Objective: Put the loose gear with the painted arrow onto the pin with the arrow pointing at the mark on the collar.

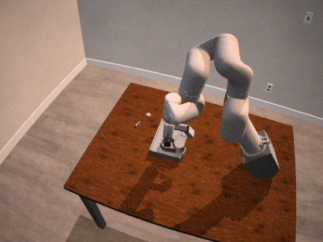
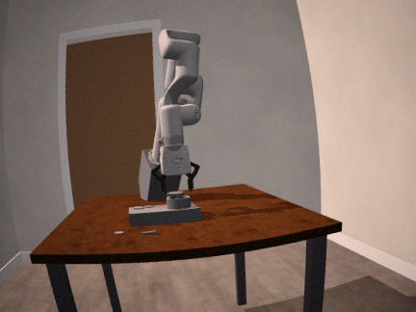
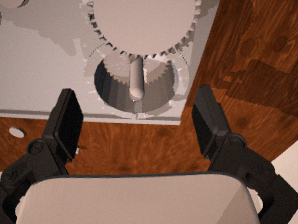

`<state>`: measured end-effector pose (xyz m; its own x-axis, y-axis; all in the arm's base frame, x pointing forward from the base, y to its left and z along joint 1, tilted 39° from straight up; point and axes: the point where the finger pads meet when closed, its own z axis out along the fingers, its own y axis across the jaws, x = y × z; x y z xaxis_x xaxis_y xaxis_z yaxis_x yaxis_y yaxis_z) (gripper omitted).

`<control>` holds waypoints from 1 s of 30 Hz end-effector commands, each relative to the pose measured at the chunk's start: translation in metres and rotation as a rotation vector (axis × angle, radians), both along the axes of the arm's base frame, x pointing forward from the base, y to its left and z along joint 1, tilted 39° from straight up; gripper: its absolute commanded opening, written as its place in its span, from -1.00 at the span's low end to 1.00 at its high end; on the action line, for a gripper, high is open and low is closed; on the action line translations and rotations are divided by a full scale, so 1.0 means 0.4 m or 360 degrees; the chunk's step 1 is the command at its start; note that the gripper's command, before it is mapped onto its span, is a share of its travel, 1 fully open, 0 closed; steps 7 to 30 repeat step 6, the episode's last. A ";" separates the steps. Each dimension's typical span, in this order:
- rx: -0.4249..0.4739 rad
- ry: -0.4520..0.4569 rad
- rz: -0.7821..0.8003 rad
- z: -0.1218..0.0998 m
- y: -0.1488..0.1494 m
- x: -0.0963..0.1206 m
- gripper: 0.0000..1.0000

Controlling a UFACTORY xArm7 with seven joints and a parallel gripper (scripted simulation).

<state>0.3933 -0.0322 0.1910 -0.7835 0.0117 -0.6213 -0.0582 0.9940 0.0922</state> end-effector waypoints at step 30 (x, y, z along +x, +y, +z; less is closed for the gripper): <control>0.0000 -0.0004 -0.0001 0.003 -0.001 0.001 1.00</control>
